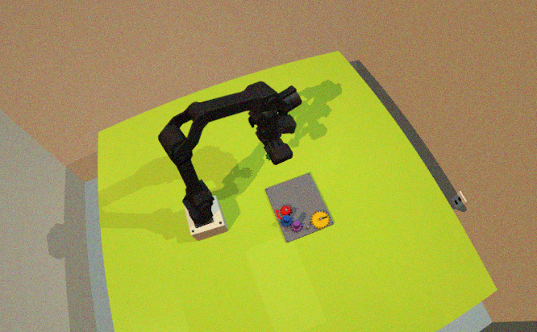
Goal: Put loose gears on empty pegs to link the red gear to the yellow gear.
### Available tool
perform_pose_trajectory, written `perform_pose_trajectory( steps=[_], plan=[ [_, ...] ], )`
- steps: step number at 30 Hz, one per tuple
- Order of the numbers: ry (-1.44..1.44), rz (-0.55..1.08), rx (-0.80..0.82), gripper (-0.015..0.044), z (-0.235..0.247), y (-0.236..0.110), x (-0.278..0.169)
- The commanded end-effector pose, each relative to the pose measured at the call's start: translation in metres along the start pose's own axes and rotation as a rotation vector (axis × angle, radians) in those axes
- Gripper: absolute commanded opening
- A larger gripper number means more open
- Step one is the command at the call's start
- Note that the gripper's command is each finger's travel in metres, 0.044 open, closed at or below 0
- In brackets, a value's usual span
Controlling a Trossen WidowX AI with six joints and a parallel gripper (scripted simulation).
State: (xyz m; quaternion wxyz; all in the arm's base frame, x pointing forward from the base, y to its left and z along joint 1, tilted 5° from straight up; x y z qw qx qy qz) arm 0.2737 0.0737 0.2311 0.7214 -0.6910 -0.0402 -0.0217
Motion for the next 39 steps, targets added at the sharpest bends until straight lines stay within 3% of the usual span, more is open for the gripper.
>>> perform_pose_trajectory(
  steps=[1, 39],
  plan=[
    [-0.004, -0.001, 0.003, 0.0, -0.008, 0.002, 0.004],
    [-0.014, -0.001, -0.007, 0.0, -0.09, 0.024, 0.028]
  ],
)
Point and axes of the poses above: the point midway between the two fingers, 35 mm back from their tips, its own y axis out along the fingers, its own z axis across the jaws, x = y × z, the point moved 9 cm from there along -y, back along the fingers, and after that the axes turned 1 degree about y, right-handed, at the moved point
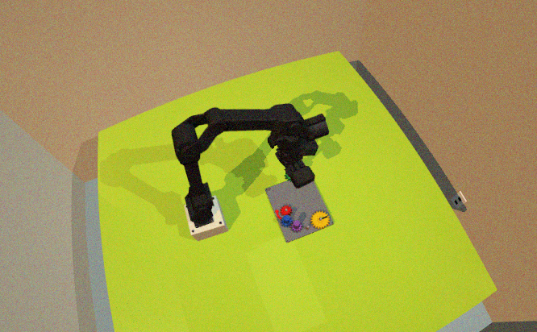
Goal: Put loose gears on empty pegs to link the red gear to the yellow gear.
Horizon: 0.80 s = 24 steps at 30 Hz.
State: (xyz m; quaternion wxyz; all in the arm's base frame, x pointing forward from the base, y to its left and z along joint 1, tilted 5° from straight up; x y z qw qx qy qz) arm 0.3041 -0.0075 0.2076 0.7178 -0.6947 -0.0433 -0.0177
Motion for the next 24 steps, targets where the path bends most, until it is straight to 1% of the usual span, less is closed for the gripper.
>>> perform_pose_trajectory(
  steps=[1, 24],
  plan=[
    [-0.004, -0.003, 0.003, 0.0, -0.009, 0.002, 0.002],
    [-0.013, -0.003, 0.001, 0.0, -0.064, 0.015, 0.003]
  ],
)
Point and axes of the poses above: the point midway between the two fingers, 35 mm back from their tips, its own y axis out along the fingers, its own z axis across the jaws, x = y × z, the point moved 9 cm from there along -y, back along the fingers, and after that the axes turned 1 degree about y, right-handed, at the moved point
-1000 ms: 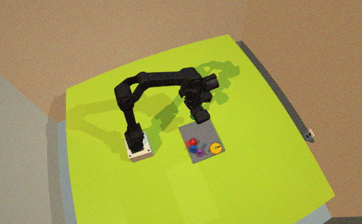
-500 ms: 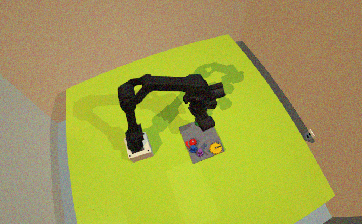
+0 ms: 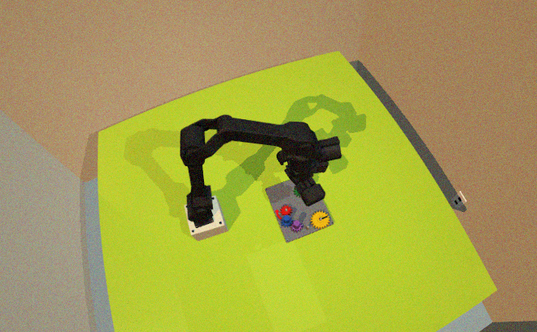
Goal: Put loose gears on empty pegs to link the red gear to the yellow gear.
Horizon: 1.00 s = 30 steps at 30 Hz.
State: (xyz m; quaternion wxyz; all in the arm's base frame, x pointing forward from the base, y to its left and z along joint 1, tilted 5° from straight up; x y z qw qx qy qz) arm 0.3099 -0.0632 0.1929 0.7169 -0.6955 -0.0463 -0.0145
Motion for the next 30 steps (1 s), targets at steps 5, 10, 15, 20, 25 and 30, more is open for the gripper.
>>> perform_pose_trajectory(
  steps=[5, 10, 15, 20, 25, 30],
  plan=[
    [-0.006, -0.004, 0.002, 0.0, -0.019, 0.004, -0.001],
    [-0.007, -0.005, 0.002, 0.0, -0.031, 0.007, -0.003],
    [-0.008, -0.005, 0.001, 0.0, -0.043, 0.01, -0.005],
    [-0.008, -0.004, 0.0, 0.0, -0.055, 0.013, -0.008],
    [-0.011, -0.006, 0.0, 0.0, -0.067, 0.015, -0.011],
    [-0.014, -0.007, -0.001, 0.0, -0.079, 0.018, -0.015]
  ],
)
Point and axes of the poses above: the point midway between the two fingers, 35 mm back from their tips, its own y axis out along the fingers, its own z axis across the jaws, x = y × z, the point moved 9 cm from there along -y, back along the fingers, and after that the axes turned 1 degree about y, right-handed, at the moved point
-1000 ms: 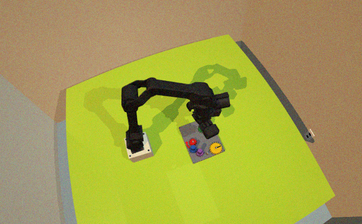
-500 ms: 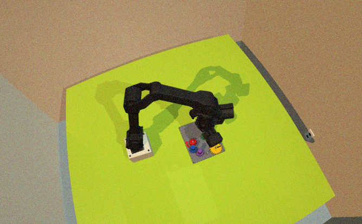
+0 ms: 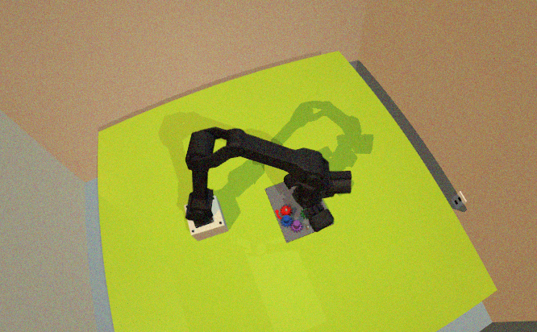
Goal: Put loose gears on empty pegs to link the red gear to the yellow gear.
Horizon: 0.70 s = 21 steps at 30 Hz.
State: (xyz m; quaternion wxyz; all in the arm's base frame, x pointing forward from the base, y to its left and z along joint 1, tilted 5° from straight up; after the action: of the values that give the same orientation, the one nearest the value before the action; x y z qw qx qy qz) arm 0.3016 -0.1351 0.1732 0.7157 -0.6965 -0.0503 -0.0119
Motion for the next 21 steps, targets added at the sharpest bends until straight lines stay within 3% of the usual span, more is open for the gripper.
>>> perform_pose_trajectory(
  steps=[1, 21],
  plan=[
    [-0.005, -0.005, 0.002, 0.0, -0.01, 0.002, -0.003],
    [0.029, -0.008, 0.001, 0.0, -0.03, 0.006, -0.011]
  ],
)
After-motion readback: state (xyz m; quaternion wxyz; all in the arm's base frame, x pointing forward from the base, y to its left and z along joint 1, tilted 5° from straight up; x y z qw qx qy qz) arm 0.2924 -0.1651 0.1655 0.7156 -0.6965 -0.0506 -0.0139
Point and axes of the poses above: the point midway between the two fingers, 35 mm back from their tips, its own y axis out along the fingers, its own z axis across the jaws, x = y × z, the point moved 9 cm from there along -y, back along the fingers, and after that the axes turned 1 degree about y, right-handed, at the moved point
